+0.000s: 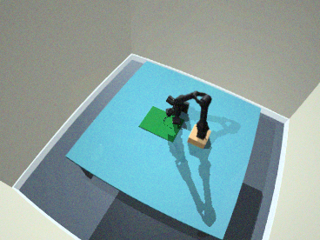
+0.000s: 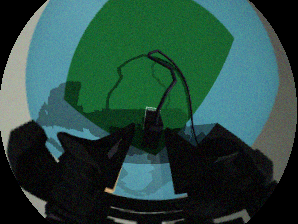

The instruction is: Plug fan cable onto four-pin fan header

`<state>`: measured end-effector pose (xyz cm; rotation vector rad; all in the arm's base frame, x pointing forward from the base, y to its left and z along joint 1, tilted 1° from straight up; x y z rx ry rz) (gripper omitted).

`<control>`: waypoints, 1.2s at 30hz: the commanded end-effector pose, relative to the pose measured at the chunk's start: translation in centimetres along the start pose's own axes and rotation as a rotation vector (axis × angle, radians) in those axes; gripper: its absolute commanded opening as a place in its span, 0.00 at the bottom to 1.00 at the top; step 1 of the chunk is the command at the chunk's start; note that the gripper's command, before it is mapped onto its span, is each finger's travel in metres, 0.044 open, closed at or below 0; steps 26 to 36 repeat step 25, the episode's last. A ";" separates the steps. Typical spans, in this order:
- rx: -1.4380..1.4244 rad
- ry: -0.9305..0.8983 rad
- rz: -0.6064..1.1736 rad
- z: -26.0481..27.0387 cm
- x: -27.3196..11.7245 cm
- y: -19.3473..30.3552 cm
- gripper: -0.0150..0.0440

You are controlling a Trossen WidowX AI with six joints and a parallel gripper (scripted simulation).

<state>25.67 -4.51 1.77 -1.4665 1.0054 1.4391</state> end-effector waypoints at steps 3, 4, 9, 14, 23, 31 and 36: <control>0.000 0.001 0.000 -0.1 -1.2 -0.1 0.69; -0.001 0.001 0.000 -0.1 -2.7 -0.2 0.69; -0.001 0.000 0.002 0.0 -5.5 0.0 0.69; -0.001 -0.001 0.002 0.5 -5.7 0.5 0.69; -0.001 -0.006 0.008 6.4 -5.9 8.3 0.69; -0.001 -0.006 0.009 7.1 -5.6 9.5 0.69; -0.001 -0.006 0.009 7.1 -5.6 9.5 0.69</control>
Point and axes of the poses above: the point midway between the two fingers, 35 mm back from their tips, its own x axis out along the fingers, its own z axis across the jaws, y = z × x, the point moved 3 cm from there along -x, back along the fingers, and after that the axes turned 9 degrees about x, right-handed, at the moved point
